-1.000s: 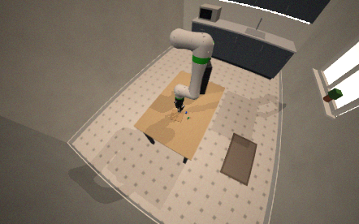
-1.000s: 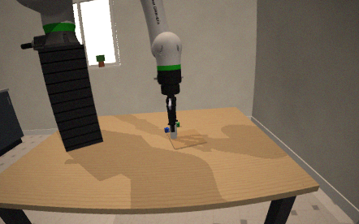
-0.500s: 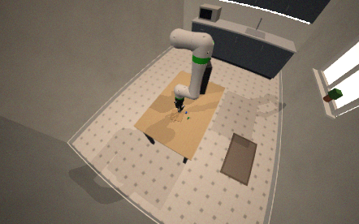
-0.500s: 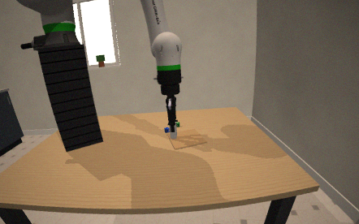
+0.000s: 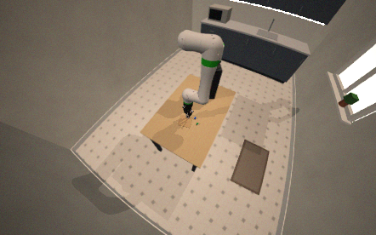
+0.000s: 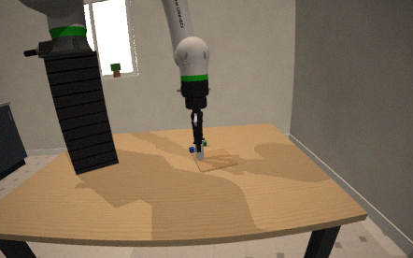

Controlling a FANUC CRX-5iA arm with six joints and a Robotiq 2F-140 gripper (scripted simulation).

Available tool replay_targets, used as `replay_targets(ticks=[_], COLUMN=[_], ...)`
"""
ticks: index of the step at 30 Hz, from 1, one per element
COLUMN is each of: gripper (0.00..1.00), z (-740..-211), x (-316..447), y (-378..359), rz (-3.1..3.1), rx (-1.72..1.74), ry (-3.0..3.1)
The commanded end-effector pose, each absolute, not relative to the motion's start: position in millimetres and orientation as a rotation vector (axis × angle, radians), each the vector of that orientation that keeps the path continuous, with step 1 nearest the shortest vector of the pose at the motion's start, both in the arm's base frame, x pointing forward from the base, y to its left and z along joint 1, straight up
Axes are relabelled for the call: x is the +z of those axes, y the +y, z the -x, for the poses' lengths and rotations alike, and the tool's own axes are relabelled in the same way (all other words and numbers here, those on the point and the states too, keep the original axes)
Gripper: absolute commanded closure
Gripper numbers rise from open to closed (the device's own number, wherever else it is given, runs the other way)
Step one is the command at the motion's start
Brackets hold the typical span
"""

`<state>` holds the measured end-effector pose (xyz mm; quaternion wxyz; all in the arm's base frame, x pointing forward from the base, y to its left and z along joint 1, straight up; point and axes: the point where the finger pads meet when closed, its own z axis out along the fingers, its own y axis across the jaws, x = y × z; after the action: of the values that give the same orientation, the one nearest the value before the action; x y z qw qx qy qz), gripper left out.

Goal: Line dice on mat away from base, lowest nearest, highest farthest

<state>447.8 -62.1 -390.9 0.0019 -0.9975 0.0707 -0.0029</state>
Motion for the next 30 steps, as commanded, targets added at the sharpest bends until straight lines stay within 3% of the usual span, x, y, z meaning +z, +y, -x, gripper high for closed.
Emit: replay_targets(ticks=[1,30], gripper=[0.91,0.91], z=[-447.9,-447.9], x=[-390.8,-394.7], y=[-62.2,-62.2], rz=[3.130,3.130], rx=[-0.010,-0.010], ry=[0.222,0.222])
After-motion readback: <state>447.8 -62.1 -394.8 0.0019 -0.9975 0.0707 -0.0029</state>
